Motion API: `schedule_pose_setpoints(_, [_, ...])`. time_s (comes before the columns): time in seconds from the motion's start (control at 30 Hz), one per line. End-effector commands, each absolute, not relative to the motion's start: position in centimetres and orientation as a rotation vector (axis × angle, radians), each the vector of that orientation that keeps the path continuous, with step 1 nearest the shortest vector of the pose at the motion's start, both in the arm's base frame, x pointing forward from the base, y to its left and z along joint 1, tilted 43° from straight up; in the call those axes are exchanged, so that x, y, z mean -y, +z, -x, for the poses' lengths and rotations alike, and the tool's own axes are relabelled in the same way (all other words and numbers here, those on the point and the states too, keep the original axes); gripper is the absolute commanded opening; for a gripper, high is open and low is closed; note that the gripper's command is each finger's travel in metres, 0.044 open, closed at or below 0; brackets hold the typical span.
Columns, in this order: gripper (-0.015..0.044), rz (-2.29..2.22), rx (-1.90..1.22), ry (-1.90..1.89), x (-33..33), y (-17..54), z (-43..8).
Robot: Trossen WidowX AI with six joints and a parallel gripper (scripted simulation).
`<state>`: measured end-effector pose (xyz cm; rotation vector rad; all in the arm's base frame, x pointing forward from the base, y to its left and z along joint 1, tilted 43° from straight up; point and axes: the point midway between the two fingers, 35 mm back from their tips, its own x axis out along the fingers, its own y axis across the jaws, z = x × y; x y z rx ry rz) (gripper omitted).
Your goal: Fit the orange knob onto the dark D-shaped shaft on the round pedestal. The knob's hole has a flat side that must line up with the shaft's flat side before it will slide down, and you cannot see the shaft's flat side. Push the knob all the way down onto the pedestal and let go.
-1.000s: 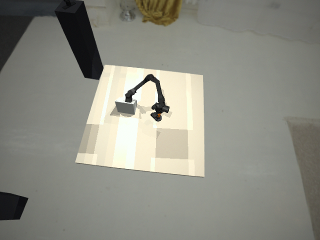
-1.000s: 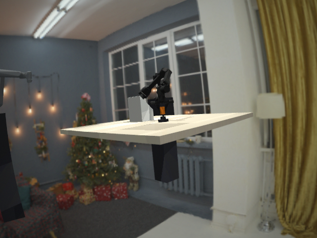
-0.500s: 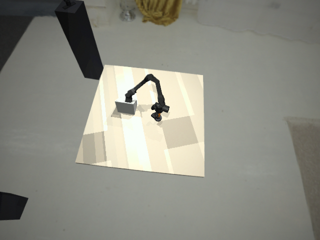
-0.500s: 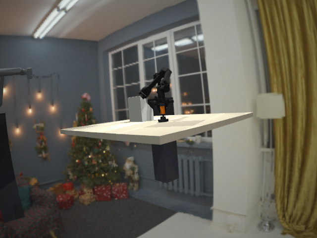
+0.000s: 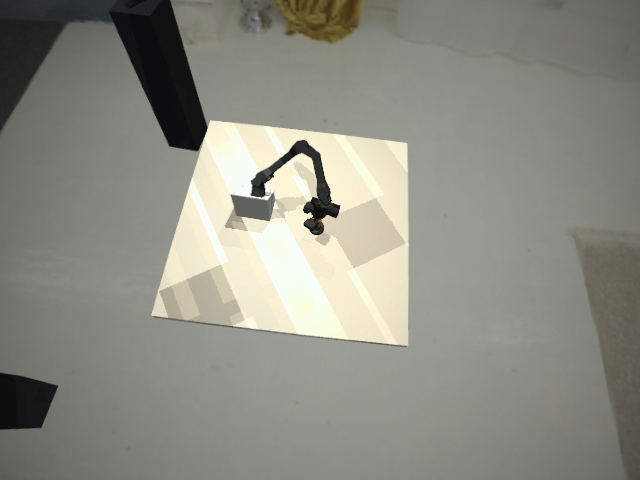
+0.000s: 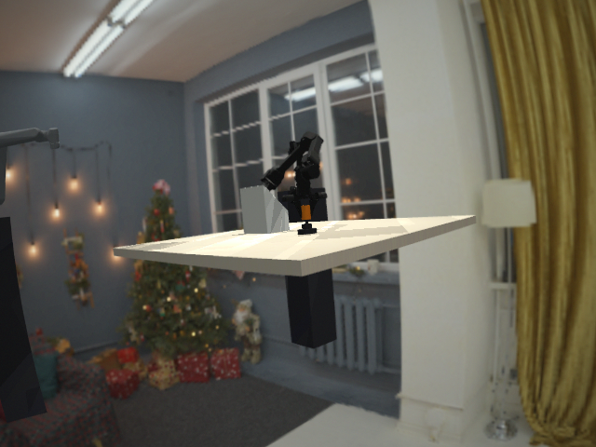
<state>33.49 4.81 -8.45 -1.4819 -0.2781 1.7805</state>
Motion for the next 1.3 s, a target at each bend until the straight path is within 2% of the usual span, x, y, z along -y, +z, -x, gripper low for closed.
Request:
schedule_pose_setpoints(0.0, [0.0, 1.485, 0.284, 1.78, -4.86, -8.44, -33.42])
schedule_pose_setpoints(0.8, [0.0, 1.467, 0.26, 1.778, -4.49, -8.16, -32.99])
schedule_pose_setpoints(1.27, [0.0, 0.889, -0.406, 1.601, -4.7, -8.38, -33.34])
